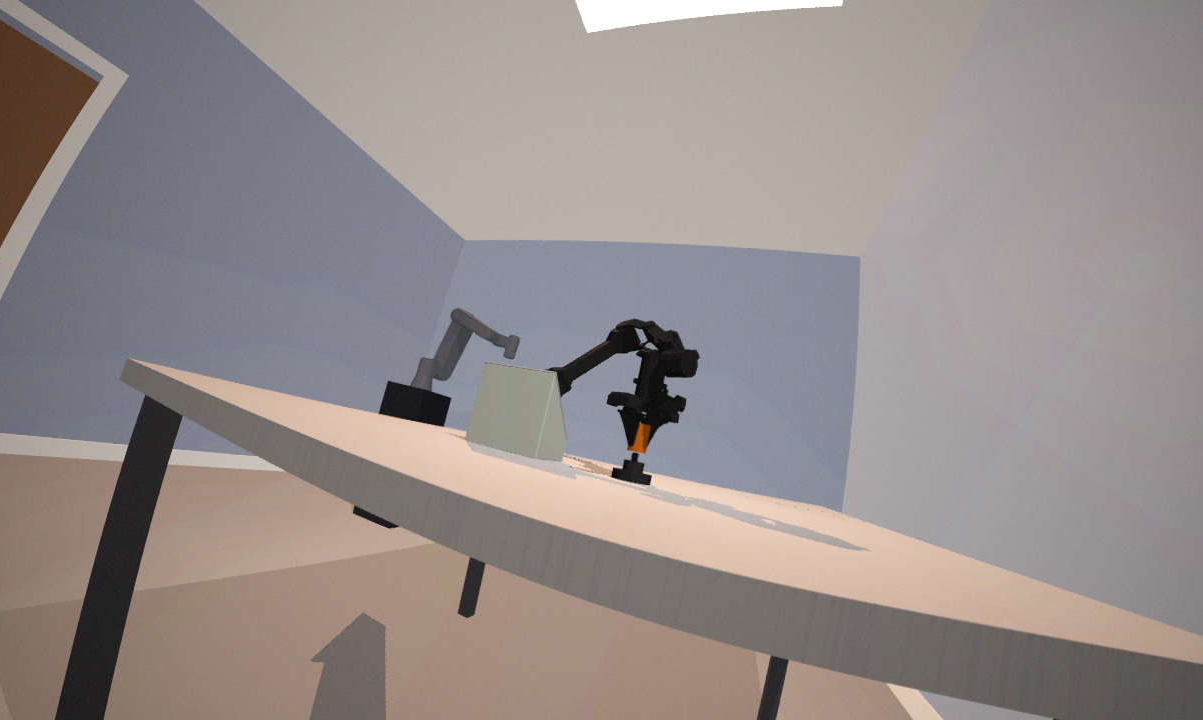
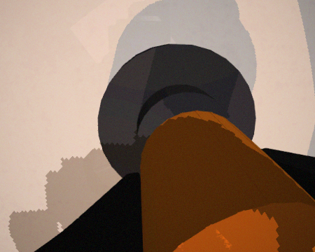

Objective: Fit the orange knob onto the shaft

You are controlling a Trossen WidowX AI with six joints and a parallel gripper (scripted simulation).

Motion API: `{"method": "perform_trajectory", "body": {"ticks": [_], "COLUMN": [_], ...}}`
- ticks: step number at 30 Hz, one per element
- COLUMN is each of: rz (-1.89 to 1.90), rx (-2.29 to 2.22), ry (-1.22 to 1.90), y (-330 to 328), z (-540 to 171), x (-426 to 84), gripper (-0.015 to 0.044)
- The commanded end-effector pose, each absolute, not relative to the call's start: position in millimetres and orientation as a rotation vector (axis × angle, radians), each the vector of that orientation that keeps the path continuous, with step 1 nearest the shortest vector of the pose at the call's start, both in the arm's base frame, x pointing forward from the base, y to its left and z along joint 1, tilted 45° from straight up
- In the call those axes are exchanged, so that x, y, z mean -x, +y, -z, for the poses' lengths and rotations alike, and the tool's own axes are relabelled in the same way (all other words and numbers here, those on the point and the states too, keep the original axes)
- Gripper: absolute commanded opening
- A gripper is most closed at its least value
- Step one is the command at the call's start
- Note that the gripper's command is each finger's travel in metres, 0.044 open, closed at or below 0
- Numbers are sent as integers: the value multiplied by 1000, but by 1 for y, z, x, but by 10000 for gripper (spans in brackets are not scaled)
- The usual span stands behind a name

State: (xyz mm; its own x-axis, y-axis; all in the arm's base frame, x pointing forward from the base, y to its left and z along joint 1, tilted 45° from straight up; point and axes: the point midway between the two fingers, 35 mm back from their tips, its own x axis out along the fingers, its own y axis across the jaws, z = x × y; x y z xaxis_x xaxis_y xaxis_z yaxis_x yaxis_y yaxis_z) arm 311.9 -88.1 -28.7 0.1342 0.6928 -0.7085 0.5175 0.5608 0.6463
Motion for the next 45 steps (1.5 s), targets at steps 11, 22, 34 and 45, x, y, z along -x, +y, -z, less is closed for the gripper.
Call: {"method": "perform_trajectory", "body": {"ticks": [11, 22, 34, 45], "rz": [-129, -88, 32, 32], "rx": [-1113, -1155, -1278, -1278], "ry": [1523, 1534, 1563, 1563], "y": [-88, -91, -88, -87], "z": [31, 28, 30, 31], "x": [-318, -316, -311, -312], "gripper": [0, 0, 0, 0]}}
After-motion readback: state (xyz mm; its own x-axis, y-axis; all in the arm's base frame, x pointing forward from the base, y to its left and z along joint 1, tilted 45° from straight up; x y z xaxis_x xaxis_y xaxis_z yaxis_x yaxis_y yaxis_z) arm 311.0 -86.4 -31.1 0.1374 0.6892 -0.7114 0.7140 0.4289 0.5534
